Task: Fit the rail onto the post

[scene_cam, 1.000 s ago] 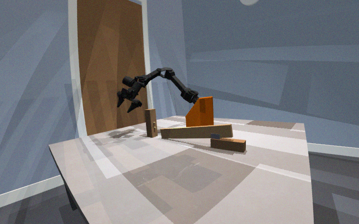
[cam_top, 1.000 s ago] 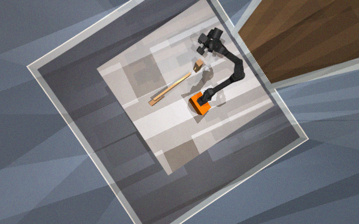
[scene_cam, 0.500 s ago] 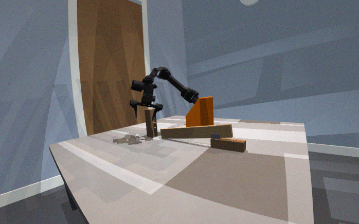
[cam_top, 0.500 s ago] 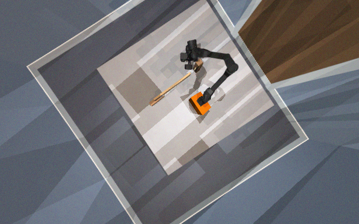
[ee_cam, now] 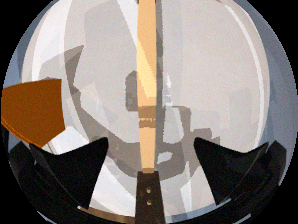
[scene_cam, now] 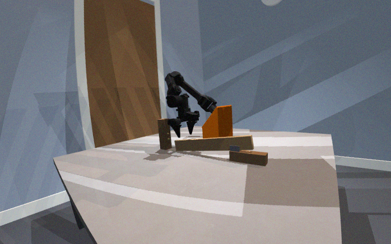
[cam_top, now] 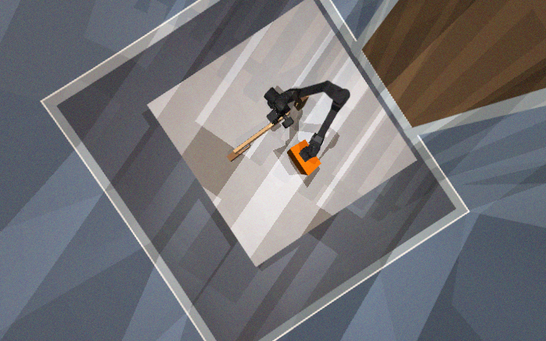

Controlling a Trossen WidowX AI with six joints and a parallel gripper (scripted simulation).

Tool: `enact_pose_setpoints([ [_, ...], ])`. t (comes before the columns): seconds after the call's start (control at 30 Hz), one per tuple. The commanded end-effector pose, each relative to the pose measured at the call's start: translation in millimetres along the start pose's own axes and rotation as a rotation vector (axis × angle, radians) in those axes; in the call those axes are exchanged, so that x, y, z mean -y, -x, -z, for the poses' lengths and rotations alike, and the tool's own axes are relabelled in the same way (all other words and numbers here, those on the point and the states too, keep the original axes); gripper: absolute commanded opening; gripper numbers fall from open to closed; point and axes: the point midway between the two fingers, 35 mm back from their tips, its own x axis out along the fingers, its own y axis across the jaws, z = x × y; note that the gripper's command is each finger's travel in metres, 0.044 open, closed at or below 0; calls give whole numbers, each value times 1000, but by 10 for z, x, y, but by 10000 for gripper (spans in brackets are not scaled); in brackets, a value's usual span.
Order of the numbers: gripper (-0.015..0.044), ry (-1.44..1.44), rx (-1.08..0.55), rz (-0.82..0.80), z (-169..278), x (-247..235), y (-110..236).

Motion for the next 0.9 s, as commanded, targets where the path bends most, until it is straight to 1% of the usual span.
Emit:
enact_pose_setpoints([
  [0.0, 440, 27, -9, -9, 2, -38, -6],
  [0.87, 440, 27, -6, -9, -3, -22, -406],
])
